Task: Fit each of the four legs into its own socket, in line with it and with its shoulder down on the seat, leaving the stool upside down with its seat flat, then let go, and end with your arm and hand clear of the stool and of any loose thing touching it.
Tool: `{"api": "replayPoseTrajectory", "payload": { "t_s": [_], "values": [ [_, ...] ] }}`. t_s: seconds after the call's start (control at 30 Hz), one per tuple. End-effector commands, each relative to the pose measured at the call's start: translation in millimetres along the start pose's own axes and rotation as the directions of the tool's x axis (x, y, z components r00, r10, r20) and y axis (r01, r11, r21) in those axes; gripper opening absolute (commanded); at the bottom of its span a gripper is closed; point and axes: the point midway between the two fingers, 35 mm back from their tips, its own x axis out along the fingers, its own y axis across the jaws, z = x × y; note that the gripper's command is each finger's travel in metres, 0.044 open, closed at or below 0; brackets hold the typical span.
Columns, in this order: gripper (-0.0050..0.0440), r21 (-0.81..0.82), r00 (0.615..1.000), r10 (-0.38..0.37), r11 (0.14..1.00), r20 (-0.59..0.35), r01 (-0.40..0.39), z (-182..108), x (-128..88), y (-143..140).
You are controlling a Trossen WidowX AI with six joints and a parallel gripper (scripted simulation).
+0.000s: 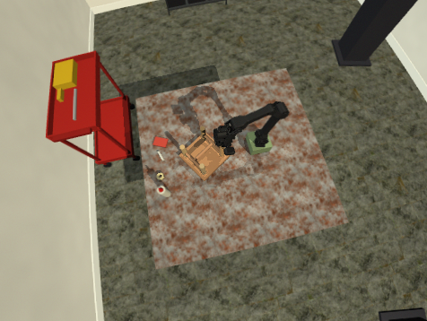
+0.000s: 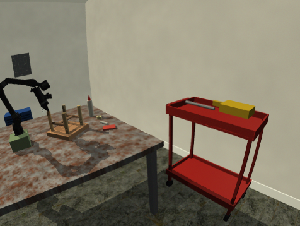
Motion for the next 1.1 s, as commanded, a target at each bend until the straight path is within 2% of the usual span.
{"api": "replayPoseTrajectory", "payload": {
  "t_s": [0.0, 0.6, 1.07],
  "values": [
    [0.0, -0.005, 0.999, -0.005, 1.0, -0.054, 0.005, -8, 21, 0],
    [0.0, -0.005, 0.999, -0.005, 1.0, -0.053, 0.005, -7, 20, 0],
    [0.0, -0.003, 0.999, -0.004, 1.0, -0.034, 0.004, 0, 4, 0]
  ]
}}
